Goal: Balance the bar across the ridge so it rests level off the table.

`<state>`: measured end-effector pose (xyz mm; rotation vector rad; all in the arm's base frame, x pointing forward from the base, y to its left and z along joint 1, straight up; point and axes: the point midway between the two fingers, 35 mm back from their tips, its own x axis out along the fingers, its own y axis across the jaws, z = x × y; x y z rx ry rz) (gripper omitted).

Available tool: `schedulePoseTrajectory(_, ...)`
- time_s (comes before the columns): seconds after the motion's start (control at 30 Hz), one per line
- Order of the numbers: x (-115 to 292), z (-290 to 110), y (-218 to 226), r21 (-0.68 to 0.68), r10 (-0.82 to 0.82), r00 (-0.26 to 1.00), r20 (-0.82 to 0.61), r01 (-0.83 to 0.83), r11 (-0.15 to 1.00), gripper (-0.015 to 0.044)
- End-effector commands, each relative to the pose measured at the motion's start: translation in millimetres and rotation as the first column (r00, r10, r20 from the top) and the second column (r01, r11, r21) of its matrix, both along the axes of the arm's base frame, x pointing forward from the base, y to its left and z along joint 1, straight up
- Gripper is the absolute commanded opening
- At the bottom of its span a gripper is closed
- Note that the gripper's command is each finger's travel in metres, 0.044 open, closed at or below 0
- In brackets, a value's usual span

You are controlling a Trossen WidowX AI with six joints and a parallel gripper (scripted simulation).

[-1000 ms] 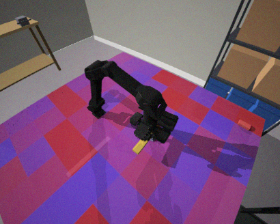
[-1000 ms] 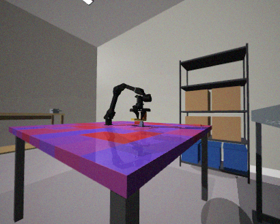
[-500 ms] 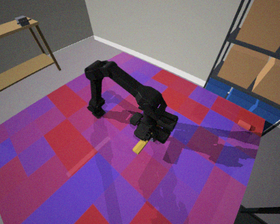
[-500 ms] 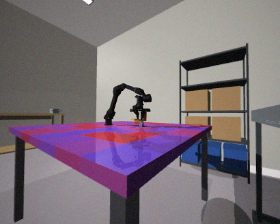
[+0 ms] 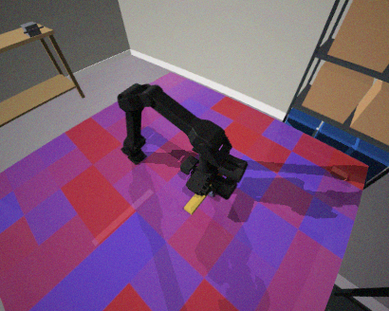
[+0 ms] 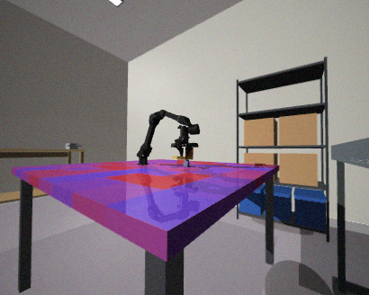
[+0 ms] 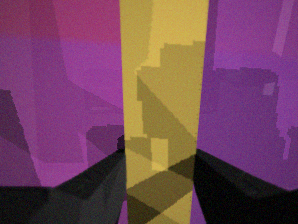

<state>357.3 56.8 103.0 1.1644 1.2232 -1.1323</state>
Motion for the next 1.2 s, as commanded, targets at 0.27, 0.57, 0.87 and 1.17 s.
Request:
schedulePoseTrajectory(0.27,0.2,-1.0,0.8,0.005,-0.003,1.0,0.002,0.003,1.0,0.0)
schedulePoseTrajectory(0.57,0.1,-1.8,0.7,0.005,-0.003,1.0,0.002,0.003,1.0,0.0)
schedulePoseTrajectory(0.87,-0.1,-2.6,0.7,0.005,-0.003,1.0,0.002,0.003,1.0,0.0)
schedulePoseTrajectory(1.17,-0.1,-3.3,0.6,0.005,-0.003,1.0,0.002,0.003,1.0,0.0)
